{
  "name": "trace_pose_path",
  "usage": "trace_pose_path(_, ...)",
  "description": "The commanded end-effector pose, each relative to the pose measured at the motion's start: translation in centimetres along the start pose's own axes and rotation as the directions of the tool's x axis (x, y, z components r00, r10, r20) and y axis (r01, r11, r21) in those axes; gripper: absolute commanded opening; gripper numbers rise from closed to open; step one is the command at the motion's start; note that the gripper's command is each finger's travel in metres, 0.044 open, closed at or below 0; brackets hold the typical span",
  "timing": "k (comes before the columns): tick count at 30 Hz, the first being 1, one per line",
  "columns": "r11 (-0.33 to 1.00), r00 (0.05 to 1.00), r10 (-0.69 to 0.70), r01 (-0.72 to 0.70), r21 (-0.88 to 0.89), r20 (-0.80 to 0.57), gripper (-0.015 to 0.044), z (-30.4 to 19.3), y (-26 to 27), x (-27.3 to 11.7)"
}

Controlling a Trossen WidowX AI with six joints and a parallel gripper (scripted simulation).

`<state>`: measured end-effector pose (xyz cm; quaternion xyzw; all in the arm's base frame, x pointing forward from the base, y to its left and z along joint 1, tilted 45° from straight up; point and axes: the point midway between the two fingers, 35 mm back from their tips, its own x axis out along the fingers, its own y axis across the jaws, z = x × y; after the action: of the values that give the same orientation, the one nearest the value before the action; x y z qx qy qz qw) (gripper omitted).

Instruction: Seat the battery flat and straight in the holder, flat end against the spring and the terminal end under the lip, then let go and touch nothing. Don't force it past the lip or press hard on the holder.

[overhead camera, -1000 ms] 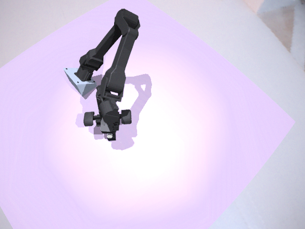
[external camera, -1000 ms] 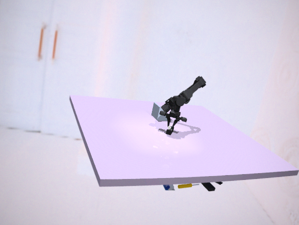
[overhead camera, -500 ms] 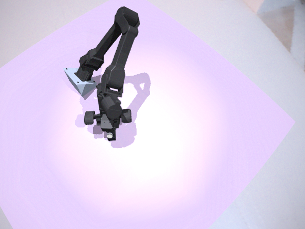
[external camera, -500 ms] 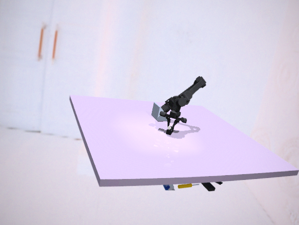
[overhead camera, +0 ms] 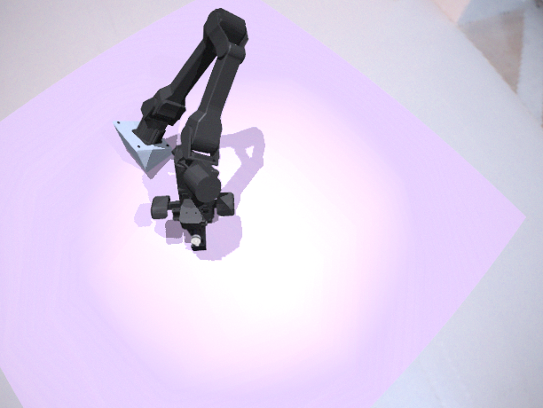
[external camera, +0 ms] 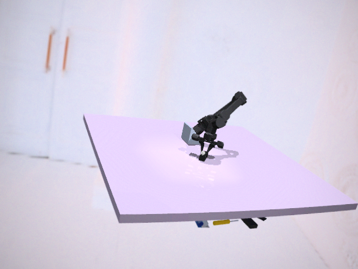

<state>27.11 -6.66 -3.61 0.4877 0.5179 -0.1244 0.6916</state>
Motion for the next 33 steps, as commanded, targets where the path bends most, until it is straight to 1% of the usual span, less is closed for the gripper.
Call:
trace_pose_path(1,1.0,1.0,0.001,-0.001,-0.002,0.016,0.0074,0.0,0.1,-0.2)
trace_pose_path(25,1.0,1.0,-0.003,0.003,-0.002,0.014,0.0074,-1.7,0.1,-0.8)
trace_pose_path(33,1.0,0.999,-0.014,0.013,-0.007,-0.029,0.0074,-1.6,0.1,-0.6)
